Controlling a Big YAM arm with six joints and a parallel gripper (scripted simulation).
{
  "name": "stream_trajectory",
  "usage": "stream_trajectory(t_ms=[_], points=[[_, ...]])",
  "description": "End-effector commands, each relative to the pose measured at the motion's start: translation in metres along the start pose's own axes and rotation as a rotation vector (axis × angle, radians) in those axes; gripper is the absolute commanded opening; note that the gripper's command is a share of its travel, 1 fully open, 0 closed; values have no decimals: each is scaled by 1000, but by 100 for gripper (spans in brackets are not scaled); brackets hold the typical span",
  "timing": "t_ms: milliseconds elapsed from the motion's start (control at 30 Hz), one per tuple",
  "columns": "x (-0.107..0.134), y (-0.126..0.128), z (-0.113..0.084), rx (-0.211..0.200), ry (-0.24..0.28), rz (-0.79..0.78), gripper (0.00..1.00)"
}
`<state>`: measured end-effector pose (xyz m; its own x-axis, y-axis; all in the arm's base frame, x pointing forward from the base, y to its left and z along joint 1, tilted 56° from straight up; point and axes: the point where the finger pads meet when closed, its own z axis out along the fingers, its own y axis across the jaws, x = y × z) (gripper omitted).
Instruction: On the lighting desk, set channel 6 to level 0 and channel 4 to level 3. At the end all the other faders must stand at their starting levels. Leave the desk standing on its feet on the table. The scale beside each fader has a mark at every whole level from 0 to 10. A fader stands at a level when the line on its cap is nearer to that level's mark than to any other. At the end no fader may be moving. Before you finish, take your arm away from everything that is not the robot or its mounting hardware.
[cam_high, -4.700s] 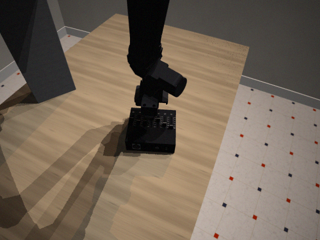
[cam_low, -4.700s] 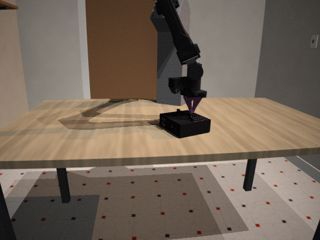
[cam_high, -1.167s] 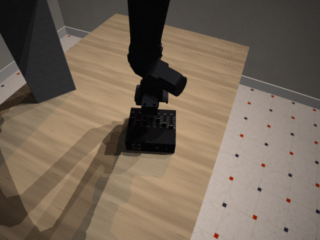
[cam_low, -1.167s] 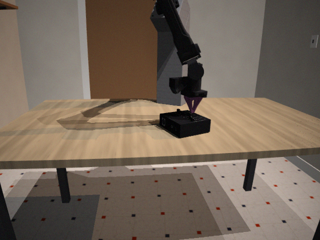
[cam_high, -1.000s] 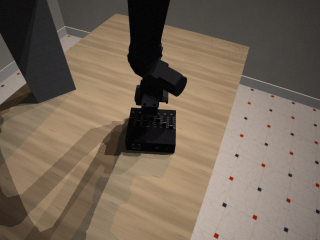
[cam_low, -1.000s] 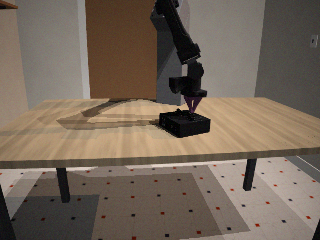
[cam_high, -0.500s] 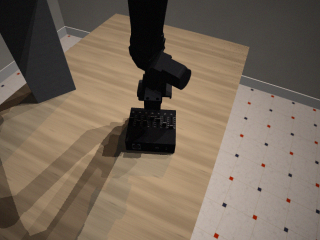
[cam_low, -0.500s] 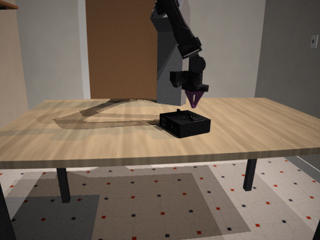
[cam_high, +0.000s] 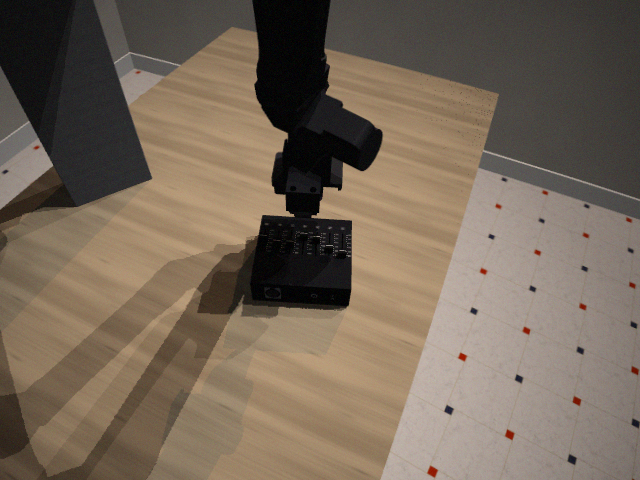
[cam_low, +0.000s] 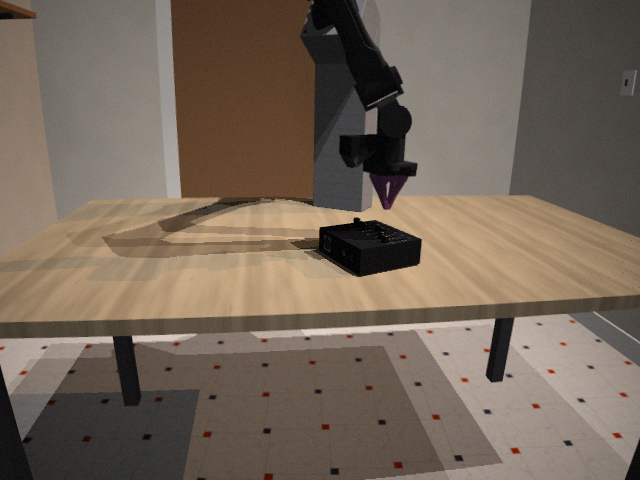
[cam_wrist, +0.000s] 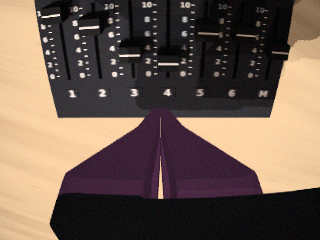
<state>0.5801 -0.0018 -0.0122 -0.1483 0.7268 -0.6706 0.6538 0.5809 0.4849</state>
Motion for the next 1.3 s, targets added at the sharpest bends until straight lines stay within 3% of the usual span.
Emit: stream_trajectory(t_ms=[0,133,200,333,433,533,567,633,767,833,1267], points=[[7,-14,-5,23,13,-2,0],[7,-14,-5,23,13,-3,0],[-12,-11,-6,4,-7,0,0],[-50,-44,-4,3,-8,0,0],[-60,-53,-4,3,-9,0,0],[-61,-54,-4,3,-9,0,0],[-38,-53,-3,4,22,-28,0],[-35,-57,-2,16,32,-34,0],[-38,-55,-4,12,25,-31,0],[-50,-65,1,33,11,-14,0],[-42,-58,-2,19,20,-22,0]])
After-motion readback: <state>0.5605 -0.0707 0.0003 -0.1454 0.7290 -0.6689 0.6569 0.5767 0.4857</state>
